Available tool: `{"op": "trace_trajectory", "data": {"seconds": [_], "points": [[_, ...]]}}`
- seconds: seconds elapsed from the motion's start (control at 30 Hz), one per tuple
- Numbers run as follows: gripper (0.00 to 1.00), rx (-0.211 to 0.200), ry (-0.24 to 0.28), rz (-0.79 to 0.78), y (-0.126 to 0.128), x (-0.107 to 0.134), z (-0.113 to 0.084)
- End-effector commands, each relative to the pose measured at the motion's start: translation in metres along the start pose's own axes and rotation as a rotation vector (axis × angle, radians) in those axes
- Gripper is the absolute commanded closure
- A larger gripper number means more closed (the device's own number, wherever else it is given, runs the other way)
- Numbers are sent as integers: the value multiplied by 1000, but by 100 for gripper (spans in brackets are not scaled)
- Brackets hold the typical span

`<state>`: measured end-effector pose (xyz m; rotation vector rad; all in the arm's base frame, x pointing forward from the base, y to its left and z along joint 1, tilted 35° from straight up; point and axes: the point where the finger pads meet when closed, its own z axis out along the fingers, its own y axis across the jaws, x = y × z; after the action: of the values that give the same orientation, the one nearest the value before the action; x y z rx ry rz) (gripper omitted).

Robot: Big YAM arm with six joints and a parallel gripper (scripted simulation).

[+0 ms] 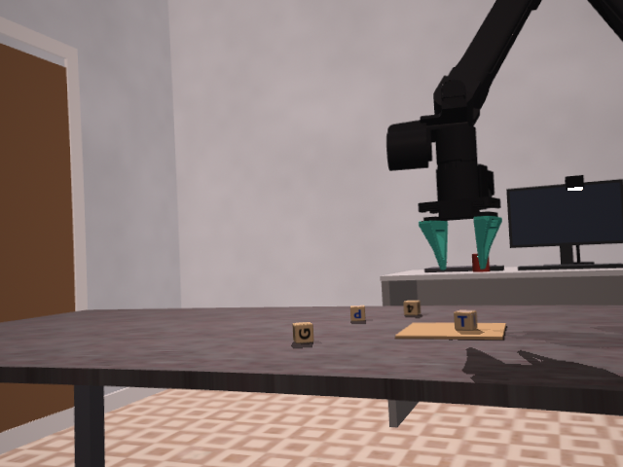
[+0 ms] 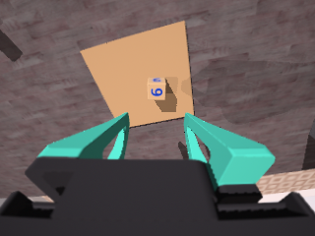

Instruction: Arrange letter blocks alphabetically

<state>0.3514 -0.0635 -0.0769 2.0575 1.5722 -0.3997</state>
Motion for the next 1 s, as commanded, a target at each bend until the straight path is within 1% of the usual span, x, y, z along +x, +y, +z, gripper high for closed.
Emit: {"op": "trace_trajectory", "data": {"seconds": [0.0,0.23,0.33,0.4,0.8,0.87,0.9,0.97], "points": [[42,-8,0,8,9,0,4],[42,-3,-1,4,5,-1,12],[42,-8,1,-6,4,3,11],[42,0,-2,2,3,-1,16],[42,5,-3,-1,-1,-2,36],[42,5,-3,-1,-1,-2,36],[42,-4,1,-15,-1,3,34],[42,5,-3,-1,-1,-2,40]]}}
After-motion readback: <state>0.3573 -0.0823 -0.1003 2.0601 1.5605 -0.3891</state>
